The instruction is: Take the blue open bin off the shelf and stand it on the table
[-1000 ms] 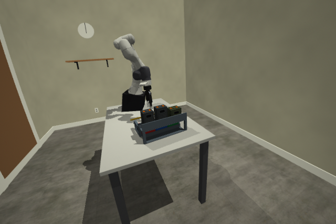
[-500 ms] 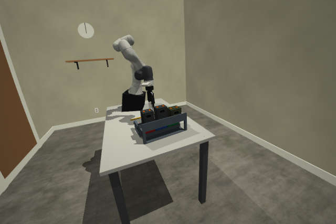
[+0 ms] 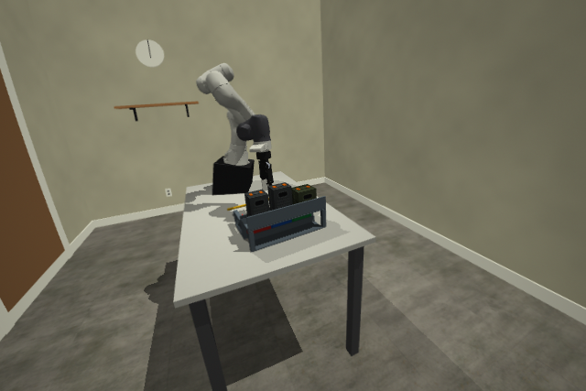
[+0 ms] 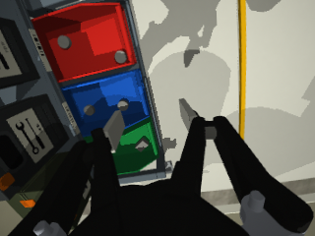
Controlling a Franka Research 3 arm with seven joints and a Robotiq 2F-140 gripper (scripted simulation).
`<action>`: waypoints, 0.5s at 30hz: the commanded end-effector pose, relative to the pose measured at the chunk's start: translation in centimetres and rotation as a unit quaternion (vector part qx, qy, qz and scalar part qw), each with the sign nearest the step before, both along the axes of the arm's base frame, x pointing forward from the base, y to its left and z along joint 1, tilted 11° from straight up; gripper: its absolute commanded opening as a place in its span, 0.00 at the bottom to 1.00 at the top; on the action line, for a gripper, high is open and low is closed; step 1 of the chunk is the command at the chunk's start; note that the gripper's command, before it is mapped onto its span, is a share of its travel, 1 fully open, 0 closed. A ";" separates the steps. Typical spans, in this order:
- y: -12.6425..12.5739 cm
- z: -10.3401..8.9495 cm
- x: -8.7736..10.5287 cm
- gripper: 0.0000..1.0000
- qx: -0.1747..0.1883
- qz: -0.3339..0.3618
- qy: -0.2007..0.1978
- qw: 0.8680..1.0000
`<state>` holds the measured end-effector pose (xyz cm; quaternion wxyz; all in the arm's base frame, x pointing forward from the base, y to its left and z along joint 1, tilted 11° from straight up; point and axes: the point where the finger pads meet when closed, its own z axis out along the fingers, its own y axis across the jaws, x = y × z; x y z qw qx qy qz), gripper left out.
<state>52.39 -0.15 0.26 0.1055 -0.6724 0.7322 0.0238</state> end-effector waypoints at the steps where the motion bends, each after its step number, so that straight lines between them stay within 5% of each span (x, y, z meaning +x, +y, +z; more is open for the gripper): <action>1: -0.4 -0.6 -0.2 0.57 -0.005 0.013 0.013 1.000; 9: -0.2 -0.2 -0.1 0.57 -0.002 0.003 0.003 1.000; 13: -1.1 -0.7 4.1 0.57 -0.005 0.013 0.013 1.000; 15: -1.1 -0.7 4.1 0.57 -0.005 0.013 0.013 1.000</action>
